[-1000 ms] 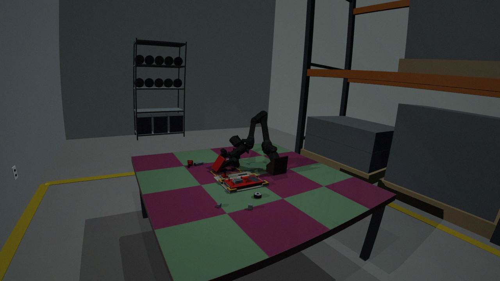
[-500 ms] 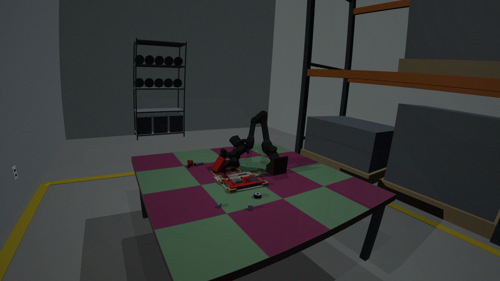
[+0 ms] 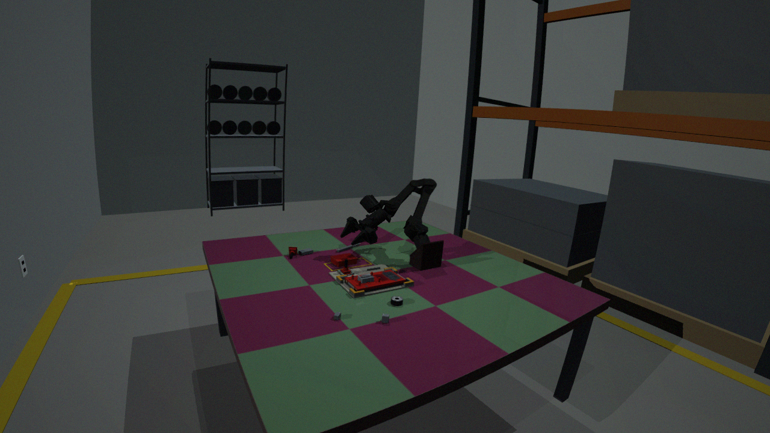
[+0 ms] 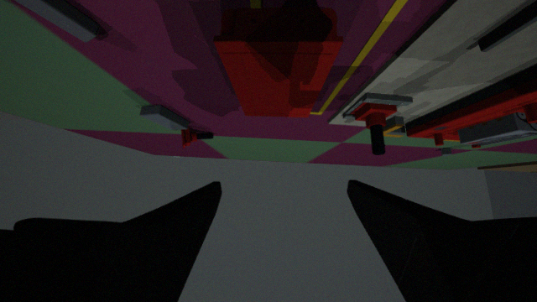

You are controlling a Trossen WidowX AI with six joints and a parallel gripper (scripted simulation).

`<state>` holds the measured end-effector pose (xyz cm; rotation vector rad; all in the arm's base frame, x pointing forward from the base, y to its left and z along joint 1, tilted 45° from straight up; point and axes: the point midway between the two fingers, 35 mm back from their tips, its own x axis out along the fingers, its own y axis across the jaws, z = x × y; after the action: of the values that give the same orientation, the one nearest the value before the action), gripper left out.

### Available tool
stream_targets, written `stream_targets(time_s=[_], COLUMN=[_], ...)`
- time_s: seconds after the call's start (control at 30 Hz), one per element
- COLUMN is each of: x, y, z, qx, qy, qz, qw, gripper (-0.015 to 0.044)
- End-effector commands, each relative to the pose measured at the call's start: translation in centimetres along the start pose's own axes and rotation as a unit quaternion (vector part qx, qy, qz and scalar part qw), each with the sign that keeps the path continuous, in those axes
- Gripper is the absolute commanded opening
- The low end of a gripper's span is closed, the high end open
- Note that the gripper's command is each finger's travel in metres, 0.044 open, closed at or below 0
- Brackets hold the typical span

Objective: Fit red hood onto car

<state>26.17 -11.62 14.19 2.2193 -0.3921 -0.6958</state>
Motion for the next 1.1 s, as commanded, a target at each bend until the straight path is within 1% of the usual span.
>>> stream_targets(time_s=[0.0,0.13,0.17,0.53,0.73,0.8,0.87,0.93,1.0,1.07], x=[-2.2,-4.6,-3.0,-3.0,-3.0,-2.8,-2.4,-1.9,-1.5,-1.1], y=[0.4,0.2,-0.1,-0.1,-0.1,0.0,0.0,0.1,0.2,0.2], z=[-0.6,-0.5,-0.4,-0.4,-0.4,-0.4,-0.3,-0.3,-0.2,-0.2], qx=[0.016,0.030,0.017,0.017,0.017,-0.015,-0.105,-0.203,-0.300,-0.394], qy=[0.002,0.001,-0.002,-0.002,-0.002,-0.014,-0.046,-0.077,-0.102,-0.122], qz=[0.006,0.005,-0.001,-0.001,-0.001,-0.008,-0.032,-0.062,-0.097,-0.135], qw=[1.000,1.000,1.000,1.000,1.000,1.000,0.993,0.974,0.944,0.901], gripper=[0.0440,0.0440,0.0440,0.0440,0.0282,0.0335,0.0387,0.0440,0.0440,0.0440])
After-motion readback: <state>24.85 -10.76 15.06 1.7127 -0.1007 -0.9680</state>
